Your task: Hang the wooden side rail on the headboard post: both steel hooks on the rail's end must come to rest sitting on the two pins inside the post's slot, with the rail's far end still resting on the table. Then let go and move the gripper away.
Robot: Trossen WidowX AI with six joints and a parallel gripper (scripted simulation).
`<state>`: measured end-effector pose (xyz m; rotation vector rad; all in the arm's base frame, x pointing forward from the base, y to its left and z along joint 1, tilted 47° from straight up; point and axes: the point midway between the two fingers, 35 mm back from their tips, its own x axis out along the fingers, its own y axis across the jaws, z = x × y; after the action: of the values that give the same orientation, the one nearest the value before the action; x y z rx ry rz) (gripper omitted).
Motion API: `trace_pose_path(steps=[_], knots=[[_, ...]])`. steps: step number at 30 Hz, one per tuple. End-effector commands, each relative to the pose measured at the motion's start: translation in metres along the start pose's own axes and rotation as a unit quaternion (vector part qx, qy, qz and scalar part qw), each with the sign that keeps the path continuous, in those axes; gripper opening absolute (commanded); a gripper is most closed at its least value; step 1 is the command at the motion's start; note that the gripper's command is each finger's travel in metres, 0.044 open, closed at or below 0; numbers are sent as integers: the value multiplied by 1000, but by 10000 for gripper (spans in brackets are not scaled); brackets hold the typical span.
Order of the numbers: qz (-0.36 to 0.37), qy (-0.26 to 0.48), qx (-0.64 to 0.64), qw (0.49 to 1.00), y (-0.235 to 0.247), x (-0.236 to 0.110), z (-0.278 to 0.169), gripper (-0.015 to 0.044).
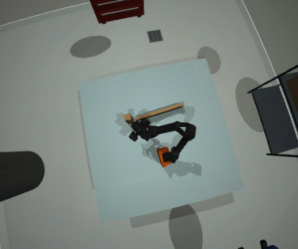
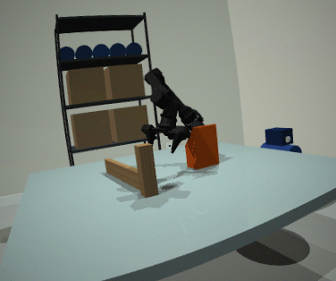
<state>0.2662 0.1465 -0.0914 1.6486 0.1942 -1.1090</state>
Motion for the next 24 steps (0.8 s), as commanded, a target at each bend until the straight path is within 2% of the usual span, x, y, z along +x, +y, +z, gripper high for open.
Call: trace_pose_path(steps=[1,5,10,15,24], knots=[[1,-1,-1,1000,1,0,0,440],[-3,-6,-48,999,7,3,2,440],[-25,0,-167,986,13,8,3,440],[-43,-5,-152,987,33,15,12,440],[-65,29,-326,943,35,17,10,440]])
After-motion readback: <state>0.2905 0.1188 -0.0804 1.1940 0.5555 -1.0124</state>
